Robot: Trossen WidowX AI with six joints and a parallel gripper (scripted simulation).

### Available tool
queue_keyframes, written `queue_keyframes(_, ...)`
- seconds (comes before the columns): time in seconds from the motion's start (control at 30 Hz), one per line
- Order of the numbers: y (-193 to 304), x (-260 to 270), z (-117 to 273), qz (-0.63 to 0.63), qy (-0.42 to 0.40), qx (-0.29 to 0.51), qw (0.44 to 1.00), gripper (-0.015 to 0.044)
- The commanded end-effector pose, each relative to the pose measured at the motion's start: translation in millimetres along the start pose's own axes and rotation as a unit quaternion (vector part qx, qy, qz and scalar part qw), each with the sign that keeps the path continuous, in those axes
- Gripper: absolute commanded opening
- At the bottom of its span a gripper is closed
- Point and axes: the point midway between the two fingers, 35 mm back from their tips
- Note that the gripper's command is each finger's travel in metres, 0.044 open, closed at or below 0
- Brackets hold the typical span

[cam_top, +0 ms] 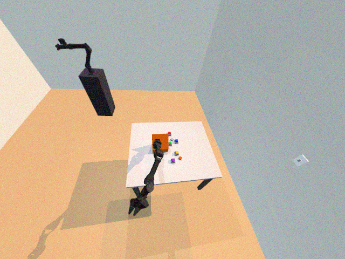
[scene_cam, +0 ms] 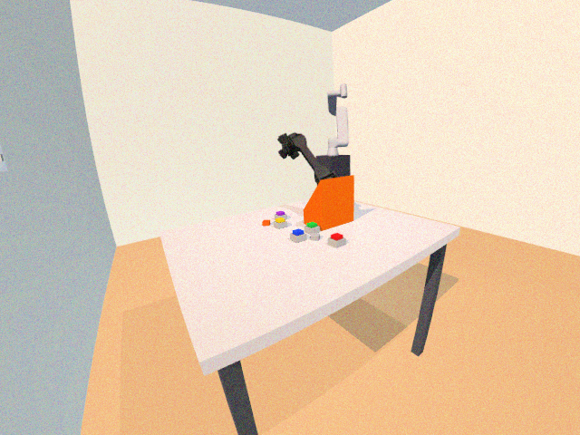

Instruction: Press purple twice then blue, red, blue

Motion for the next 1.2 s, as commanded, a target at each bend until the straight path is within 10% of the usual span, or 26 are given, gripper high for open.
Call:
queue_keyframes(0.0,-2.6,2.1,0.9,-0.005,-0.005,-0.002,1.0,0.04)
queue_keyframes(0.63,-222.6,108.4,211.6,-0.273,-0.43,-0.175,0.843,0.04)
queue_keyframes(1.17,-253.9,96.2,468.6,-0.211,-0.66,-0.248,0.677,0.04)
Point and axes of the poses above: the point midway between the two fingers, 35 mm back from their tips, its own z axis back along the fingers, its own x axis across the jaws, y = z × x, and after that the axes turned 4 degrees about -z, right-handed
